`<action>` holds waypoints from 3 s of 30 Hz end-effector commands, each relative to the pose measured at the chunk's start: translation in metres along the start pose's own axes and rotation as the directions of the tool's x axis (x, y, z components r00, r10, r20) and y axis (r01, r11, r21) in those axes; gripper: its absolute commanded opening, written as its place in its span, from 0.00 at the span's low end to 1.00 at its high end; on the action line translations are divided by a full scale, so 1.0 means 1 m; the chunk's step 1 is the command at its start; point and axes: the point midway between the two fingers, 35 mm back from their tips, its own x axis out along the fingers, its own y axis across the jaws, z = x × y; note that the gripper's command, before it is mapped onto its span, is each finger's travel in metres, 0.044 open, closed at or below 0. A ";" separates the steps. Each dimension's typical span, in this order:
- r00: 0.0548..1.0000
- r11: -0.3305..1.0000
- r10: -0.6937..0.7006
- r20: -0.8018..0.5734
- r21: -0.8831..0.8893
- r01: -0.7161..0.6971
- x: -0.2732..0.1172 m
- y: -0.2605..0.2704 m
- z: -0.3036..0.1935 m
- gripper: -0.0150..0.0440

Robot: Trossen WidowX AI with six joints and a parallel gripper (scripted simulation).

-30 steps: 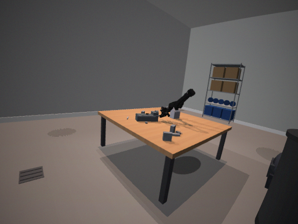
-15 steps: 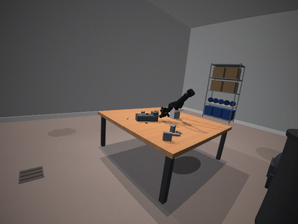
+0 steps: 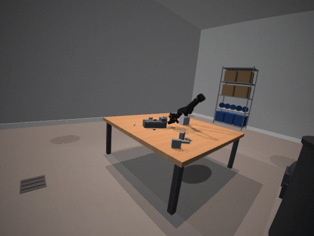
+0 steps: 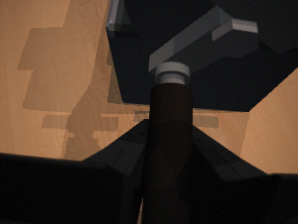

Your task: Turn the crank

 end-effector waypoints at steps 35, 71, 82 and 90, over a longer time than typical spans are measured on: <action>1.000 1.000 0.000 0.001 -0.002 0.000 -0.035 0.001 0.036 1.00; 0.997 0.994 0.074 -0.010 -0.078 -0.074 -0.066 -0.006 0.170 1.00; 0.991 0.982 0.132 -0.017 -0.134 -0.133 -0.028 -0.025 0.203 1.00; 0.988 0.975 0.155 -0.020 -0.157 -0.156 -0.008 -0.036 0.211 1.00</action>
